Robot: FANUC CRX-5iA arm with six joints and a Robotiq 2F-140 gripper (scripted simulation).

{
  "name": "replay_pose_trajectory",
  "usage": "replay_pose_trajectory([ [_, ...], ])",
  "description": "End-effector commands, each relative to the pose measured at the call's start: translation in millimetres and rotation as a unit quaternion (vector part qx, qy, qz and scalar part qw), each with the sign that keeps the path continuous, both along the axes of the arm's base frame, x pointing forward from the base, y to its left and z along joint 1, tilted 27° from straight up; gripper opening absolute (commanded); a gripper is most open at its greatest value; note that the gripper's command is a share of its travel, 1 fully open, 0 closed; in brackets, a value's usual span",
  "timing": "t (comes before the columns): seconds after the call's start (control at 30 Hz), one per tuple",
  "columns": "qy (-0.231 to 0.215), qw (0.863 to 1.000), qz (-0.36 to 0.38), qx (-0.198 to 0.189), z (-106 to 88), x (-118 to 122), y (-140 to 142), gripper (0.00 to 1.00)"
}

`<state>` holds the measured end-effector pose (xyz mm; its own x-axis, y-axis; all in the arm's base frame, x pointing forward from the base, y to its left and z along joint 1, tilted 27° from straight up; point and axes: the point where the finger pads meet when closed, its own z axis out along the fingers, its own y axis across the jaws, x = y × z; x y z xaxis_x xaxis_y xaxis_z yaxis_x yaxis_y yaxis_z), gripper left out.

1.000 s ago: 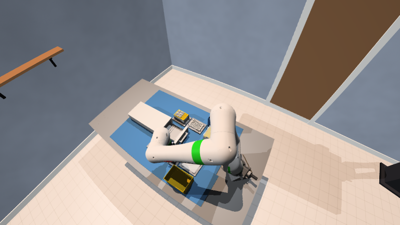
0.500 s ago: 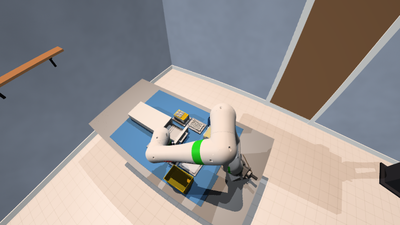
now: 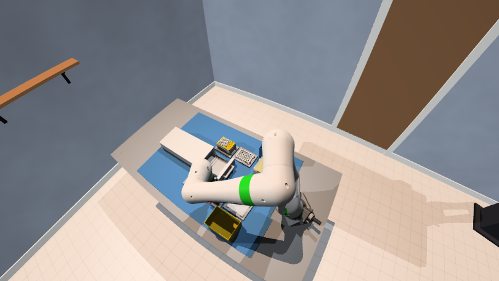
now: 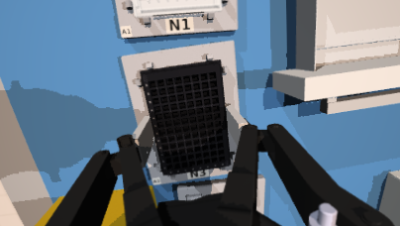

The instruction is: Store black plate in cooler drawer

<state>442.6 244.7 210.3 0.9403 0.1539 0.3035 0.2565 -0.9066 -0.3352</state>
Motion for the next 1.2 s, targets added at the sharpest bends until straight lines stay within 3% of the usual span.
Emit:
replay_pose_trajectory([
  [0.0, 0.0, 1.0, 0.0, 0.0, 0.0, 0.2, 0.1, 0.0],
  [1.17, 0.0, 1.0, 0.0, 0.0, 7.1, -1.6, -3.1, 0.0],
])
